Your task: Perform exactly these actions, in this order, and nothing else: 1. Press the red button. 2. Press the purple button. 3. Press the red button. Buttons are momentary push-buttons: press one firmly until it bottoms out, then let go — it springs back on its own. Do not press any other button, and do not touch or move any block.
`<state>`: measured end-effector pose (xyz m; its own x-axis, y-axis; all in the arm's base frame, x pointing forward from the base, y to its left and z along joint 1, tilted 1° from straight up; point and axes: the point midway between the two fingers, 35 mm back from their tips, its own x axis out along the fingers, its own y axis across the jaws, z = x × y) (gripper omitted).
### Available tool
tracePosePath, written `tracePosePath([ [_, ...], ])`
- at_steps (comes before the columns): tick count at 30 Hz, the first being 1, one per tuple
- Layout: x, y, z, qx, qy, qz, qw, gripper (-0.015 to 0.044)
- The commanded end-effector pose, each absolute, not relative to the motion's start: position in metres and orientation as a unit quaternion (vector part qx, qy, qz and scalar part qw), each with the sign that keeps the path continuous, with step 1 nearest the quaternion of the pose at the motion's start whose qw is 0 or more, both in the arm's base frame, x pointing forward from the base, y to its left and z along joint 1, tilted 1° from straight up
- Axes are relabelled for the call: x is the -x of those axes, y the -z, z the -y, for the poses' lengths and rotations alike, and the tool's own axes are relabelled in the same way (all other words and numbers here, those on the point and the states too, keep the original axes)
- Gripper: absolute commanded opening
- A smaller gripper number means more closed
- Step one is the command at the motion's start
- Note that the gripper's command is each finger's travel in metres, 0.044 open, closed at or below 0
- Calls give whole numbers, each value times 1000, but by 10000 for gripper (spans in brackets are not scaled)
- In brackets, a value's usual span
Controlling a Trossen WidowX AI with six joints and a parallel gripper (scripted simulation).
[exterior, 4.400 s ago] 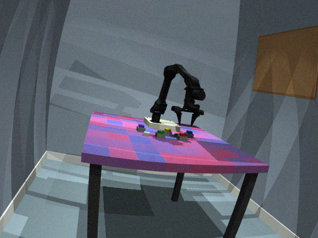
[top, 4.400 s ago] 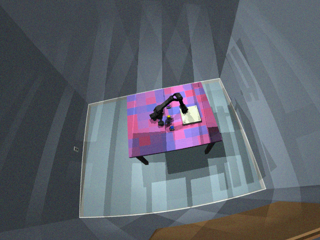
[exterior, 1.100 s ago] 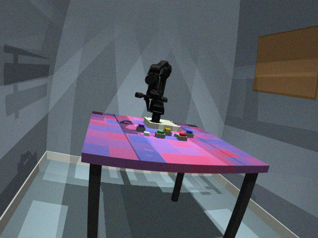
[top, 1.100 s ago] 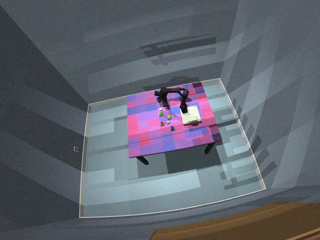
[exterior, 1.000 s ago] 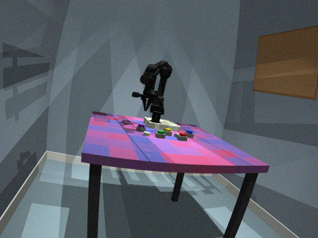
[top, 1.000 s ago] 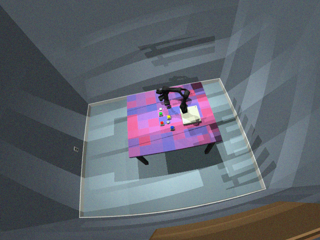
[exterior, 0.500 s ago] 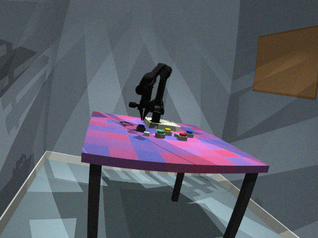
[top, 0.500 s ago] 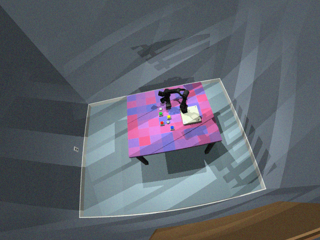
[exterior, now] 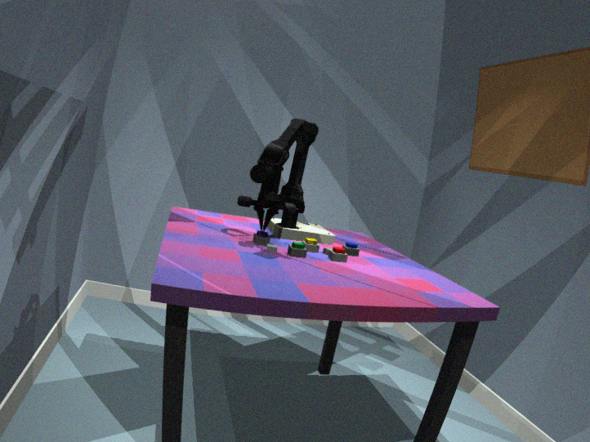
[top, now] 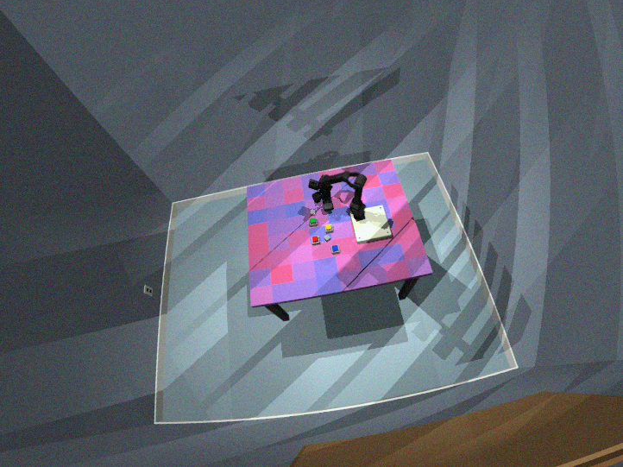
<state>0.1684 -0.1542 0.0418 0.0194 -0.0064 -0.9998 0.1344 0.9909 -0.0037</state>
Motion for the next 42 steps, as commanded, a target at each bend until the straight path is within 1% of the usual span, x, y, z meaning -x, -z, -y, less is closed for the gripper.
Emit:
tracePosePath([
  [1,-169,-35,153,-46,47,-698,714,20],
  [24,-169,-31,153,-46,47,-698,714,20],
  [28,-168,-61,153,-46,47,-698,713,20],
  [34,-169,-71,154,-46,47,-697,714,20],
  [39,-167,-123,153,-46,47,-697,714,20],
  [42,-167,-125,153,-46,47,-697,714,20],
])
